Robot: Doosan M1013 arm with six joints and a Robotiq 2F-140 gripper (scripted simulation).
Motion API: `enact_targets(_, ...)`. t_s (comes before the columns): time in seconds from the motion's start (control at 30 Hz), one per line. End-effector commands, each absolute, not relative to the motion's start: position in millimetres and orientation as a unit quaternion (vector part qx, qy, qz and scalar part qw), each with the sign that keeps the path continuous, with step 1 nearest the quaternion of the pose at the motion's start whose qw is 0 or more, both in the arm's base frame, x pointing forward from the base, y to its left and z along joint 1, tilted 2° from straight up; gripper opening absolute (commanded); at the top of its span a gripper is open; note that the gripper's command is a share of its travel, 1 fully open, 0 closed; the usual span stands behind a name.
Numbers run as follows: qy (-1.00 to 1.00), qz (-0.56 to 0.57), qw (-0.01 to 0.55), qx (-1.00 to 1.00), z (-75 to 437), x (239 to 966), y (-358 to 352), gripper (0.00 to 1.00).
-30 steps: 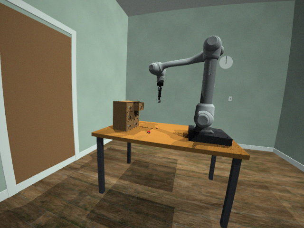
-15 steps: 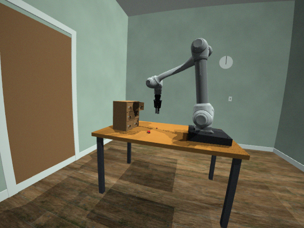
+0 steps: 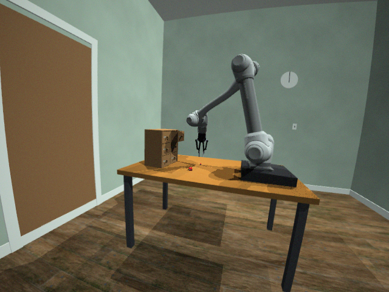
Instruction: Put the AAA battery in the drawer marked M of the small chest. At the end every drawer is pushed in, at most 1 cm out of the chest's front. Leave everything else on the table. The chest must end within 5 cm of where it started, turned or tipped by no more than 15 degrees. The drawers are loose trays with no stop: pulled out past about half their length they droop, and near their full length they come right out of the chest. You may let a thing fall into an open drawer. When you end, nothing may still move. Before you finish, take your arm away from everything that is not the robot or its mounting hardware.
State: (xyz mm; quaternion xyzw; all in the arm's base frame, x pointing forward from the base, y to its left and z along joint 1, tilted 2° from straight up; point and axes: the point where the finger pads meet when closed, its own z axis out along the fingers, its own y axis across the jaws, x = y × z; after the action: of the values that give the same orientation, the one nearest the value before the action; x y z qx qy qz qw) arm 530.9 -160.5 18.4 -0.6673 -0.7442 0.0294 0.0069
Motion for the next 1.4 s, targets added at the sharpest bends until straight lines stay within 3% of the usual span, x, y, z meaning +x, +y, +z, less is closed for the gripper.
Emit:
enact_targets(0.0, -0.77, 0.015, 0.014, -0.638, 9.8, 530.4, -161.8, 0.2)
enact_targets(0.07, -0.77, 0.015, 0.014, -0.638, 9.8, 530.4, -161.8, 0.15)
enact_targets(0.93, -0.77, 0.015, 0.014, -0.638, 8.6, 530.4, -161.8, 0.15)
enact_targets(1.37, -0.77, 0.015, 0.014, -0.638, -17.1, 529.6, -162.4, 0.15)
